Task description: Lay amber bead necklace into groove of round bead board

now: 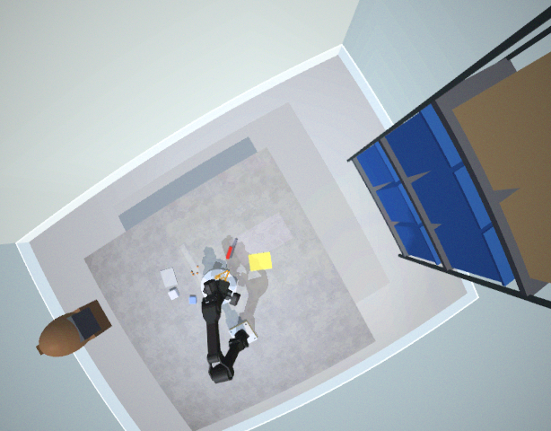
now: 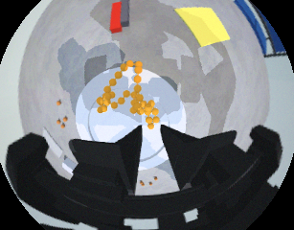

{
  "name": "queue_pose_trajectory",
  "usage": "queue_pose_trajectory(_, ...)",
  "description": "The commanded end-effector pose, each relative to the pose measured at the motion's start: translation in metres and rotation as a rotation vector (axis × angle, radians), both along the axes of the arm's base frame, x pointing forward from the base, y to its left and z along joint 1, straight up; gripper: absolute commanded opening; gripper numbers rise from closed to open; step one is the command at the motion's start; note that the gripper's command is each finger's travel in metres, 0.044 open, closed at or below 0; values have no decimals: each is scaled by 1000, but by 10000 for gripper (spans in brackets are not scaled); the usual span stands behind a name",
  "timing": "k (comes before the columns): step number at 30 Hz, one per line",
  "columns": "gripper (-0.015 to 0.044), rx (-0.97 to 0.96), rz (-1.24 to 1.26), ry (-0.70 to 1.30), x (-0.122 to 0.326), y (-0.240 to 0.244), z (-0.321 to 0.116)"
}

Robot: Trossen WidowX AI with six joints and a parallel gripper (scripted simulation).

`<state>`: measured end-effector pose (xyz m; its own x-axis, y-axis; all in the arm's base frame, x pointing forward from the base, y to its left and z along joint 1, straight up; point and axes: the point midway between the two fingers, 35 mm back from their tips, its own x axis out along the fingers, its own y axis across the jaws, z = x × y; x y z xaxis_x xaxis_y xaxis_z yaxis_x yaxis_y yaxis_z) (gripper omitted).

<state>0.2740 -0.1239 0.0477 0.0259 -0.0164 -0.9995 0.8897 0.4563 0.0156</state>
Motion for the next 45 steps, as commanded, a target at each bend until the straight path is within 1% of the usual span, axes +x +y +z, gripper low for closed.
queue_pose_trajectory(1, 120, 4, 5, 3, 0, 0, -8)
queue_pose_trajectory(6, 120, 4, 5, 3, 0, 1, -10)
queue_pose_trajectory(10, 15, 1, 2, 3, -1, 0, -8)
queue_pose_trajectory(11, 0, 1, 2, 3, -1, 0, -8)
queue_pose_trajectory(45, 0, 1, 2, 3, -1, 0, -8)
